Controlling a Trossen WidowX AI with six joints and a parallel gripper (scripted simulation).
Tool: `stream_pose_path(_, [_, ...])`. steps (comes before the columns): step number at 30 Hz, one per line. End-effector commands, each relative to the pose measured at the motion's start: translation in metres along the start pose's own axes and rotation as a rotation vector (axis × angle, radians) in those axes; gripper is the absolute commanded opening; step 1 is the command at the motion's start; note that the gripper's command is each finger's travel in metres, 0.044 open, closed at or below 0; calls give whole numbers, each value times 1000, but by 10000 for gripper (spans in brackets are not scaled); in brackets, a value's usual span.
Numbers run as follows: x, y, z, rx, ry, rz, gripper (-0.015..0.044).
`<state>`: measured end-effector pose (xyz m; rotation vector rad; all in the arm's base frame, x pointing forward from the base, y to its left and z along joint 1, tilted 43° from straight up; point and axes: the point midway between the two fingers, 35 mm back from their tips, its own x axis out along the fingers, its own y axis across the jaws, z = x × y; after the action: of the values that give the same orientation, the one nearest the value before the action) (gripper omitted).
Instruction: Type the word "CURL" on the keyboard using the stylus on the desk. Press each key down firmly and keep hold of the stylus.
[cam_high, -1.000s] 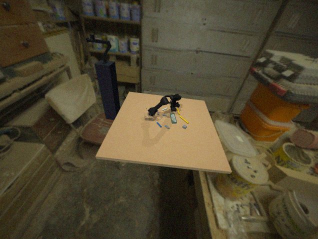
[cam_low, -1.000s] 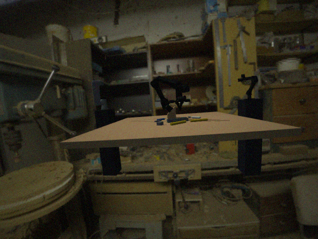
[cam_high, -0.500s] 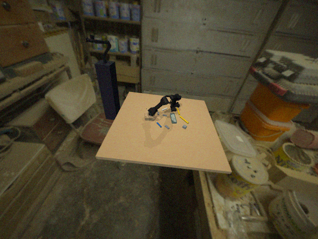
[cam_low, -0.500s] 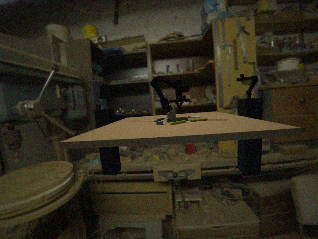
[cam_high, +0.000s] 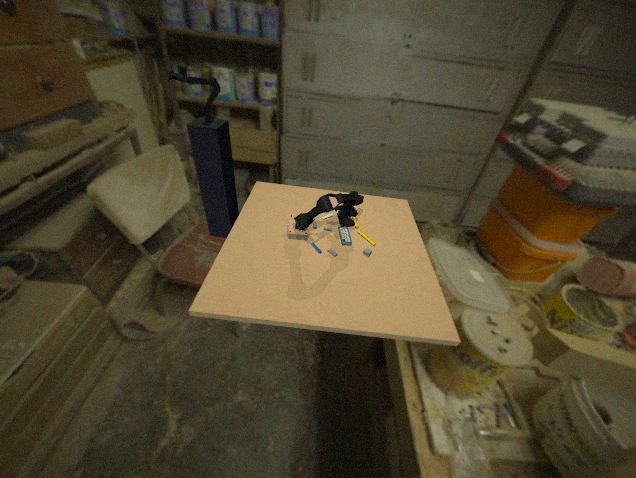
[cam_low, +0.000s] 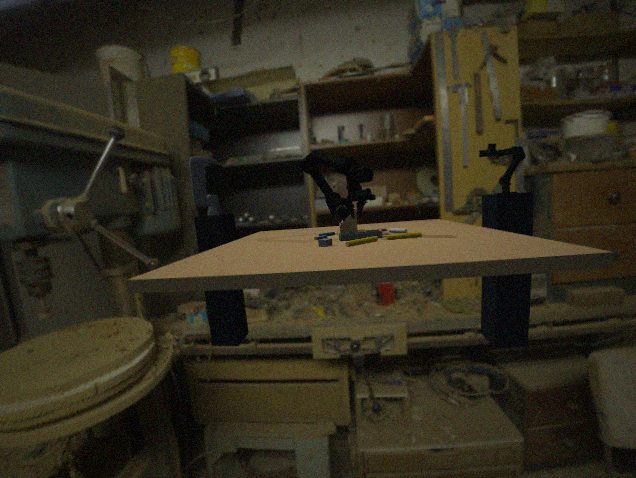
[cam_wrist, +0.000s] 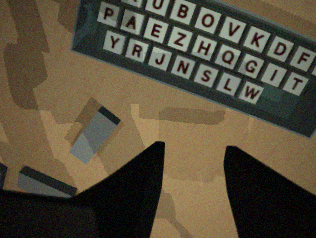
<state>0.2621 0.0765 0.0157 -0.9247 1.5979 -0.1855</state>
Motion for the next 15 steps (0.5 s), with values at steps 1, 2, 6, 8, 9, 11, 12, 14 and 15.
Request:
stream_pose_path(1, [9,-38,-38,-391,41,111,150])
stream_pose_path(2, [10,-44,-45,-462,41,132,150])
stream_pose_path(6, [15,-62,-71,-699,26,203,150])
stream_pose_path(8, [17,-67,-80,-780,15,226,150])
stream_pose_path(9, [17,-69,-84,-820,9,238,150])
stream_pose_path(11, [19,-73,-94,-899,-6,260,150])
stream_pose_path(12, [20,-75,-98,-939,-14,271,150])
stream_pose_path(14, [21,-78,-108,-1019,-32,292,150])
stream_pose_path(15, [22,-80,-112,-1059,-43,302,150])
